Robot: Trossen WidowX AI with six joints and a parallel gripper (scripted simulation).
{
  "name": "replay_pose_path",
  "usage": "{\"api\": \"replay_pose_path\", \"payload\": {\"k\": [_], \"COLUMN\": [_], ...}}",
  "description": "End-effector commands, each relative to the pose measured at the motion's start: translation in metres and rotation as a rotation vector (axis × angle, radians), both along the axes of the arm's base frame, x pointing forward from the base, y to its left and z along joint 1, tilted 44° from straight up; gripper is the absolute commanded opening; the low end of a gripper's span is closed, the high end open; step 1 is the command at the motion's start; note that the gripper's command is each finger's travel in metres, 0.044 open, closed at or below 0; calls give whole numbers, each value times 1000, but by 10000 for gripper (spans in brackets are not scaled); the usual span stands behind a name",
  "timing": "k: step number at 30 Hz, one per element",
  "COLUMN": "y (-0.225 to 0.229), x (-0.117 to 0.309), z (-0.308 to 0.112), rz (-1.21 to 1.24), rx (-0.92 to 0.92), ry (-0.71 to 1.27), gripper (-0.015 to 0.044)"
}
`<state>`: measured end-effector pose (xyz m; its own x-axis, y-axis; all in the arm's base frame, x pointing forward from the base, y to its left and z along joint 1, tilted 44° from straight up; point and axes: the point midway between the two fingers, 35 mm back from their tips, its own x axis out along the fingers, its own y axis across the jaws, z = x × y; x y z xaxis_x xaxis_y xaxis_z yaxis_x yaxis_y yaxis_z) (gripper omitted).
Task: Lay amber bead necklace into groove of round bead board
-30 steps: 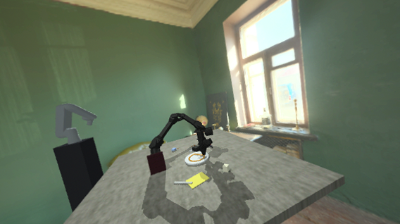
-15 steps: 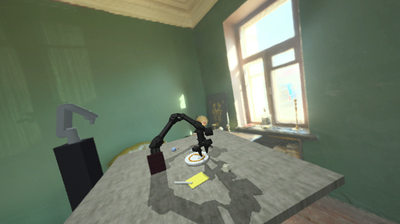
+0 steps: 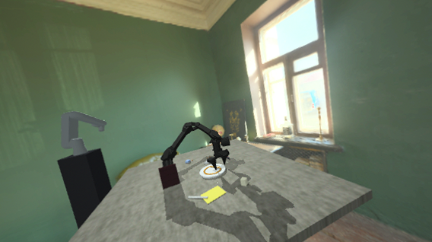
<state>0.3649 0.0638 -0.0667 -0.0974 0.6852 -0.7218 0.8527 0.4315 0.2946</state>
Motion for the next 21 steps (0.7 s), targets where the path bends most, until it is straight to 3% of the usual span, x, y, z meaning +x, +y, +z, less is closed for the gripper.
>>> {"api": "replay_pose_path", "payload": {"k": [1, 7, 13, 19, 21], "y": [0, 0, -16, -16, -15], "x": [0, 0, -5, -5, -5], "z": [1, 1, 28, 29, 28], "rz": [3, 3, 240, 250, 250], "rx": [1, 1, 32, 34, 34], "ry": [-4, -4, -228, -238, -238], "gripper": [440, 440, 282, 125, 120]}}
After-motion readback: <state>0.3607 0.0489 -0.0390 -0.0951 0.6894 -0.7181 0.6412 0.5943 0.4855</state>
